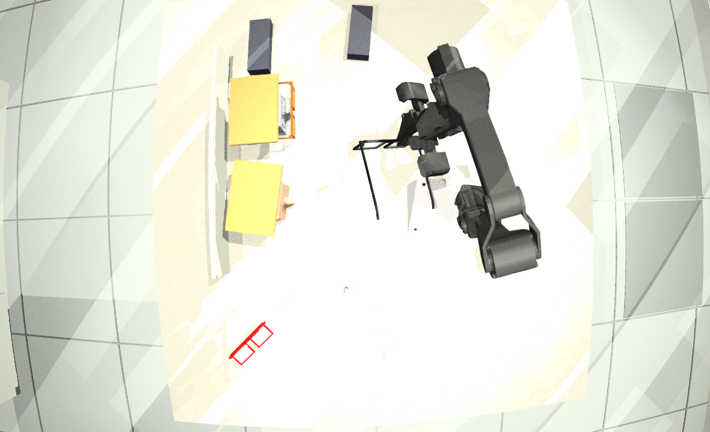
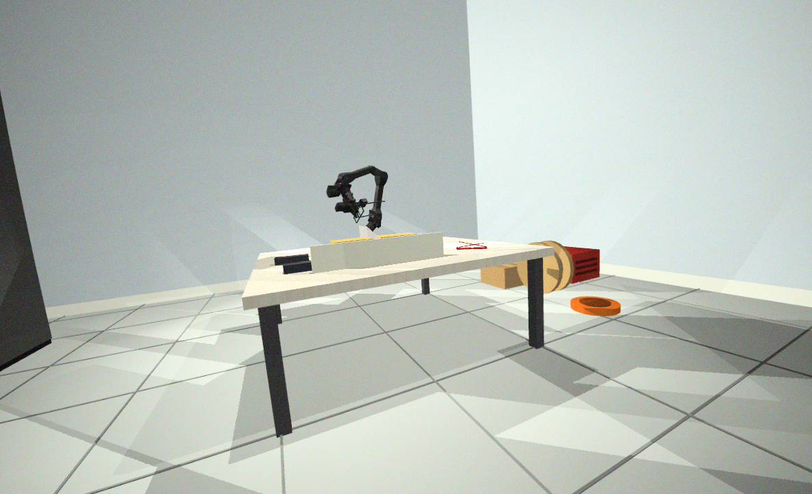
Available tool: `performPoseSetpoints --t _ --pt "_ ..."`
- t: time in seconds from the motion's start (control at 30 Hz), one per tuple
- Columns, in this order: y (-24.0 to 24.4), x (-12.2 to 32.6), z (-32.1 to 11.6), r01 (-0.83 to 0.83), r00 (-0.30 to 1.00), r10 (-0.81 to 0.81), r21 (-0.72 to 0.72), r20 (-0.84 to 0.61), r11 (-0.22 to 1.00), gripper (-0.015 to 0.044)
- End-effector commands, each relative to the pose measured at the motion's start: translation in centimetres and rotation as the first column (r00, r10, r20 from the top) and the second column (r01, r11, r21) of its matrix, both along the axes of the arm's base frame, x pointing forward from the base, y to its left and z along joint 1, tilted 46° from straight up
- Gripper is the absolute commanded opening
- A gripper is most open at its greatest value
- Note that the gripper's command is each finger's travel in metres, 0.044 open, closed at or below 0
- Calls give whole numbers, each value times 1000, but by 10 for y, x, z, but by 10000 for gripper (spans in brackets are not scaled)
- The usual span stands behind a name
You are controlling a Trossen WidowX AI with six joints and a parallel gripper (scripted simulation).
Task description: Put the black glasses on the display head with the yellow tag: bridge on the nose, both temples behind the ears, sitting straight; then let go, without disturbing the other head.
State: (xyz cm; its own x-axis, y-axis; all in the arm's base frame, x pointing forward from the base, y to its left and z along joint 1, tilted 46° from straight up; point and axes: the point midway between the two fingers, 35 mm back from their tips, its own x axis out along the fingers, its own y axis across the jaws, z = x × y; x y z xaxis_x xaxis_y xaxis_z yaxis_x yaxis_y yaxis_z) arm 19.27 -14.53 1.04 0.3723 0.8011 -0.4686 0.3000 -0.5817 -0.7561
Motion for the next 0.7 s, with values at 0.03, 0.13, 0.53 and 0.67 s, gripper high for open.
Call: performPoseSetpoints --t 0.03,0.13,0.53,0.67 --pt "6 6 3 -119 982 131 -95 139 988 0" --pt "10 10 5 -184 952 215 -156 219 971 0" --pt "28 26 13 -367 697 544 -420 466 830 0" --pt "34 31 16 -396 571 639 -509 516 764 0"
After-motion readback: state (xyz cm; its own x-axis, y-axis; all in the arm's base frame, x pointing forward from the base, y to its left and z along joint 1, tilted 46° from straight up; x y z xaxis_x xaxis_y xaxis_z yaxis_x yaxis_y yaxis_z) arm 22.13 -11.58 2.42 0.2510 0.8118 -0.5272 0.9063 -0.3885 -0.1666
